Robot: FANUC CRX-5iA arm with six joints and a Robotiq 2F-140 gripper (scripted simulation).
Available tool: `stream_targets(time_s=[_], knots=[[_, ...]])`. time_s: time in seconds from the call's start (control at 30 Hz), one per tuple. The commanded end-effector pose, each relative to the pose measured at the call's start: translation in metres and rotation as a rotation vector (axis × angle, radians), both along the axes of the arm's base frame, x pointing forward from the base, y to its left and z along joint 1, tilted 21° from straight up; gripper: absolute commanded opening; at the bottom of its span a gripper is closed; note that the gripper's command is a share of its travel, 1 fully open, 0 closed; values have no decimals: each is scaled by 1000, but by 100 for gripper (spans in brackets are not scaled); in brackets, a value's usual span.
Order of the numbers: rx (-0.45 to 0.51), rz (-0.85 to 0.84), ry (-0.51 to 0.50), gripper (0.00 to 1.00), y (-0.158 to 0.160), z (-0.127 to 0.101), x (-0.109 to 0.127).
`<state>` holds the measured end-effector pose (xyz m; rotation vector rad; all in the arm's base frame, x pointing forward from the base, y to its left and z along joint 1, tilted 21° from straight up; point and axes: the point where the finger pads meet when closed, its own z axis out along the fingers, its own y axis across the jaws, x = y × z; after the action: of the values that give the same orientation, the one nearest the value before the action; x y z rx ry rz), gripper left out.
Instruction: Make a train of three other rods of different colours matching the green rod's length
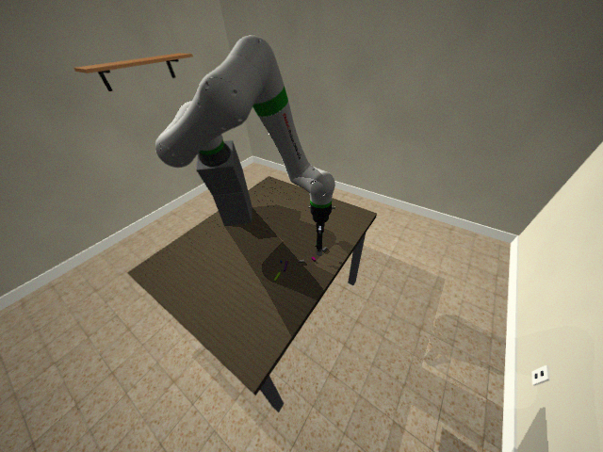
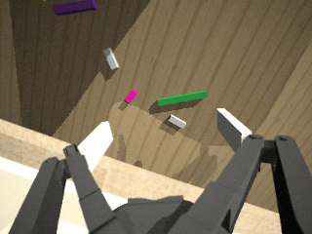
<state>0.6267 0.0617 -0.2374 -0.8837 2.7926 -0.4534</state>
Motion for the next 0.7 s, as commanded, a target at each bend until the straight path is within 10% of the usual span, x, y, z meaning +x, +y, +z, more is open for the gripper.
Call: stream_targets(time_s=[0.0, 0.67], knots=[[42, -153, -54, 100, -16, 5, 2], [130, -466, -132, 100, -49, 14, 3]])
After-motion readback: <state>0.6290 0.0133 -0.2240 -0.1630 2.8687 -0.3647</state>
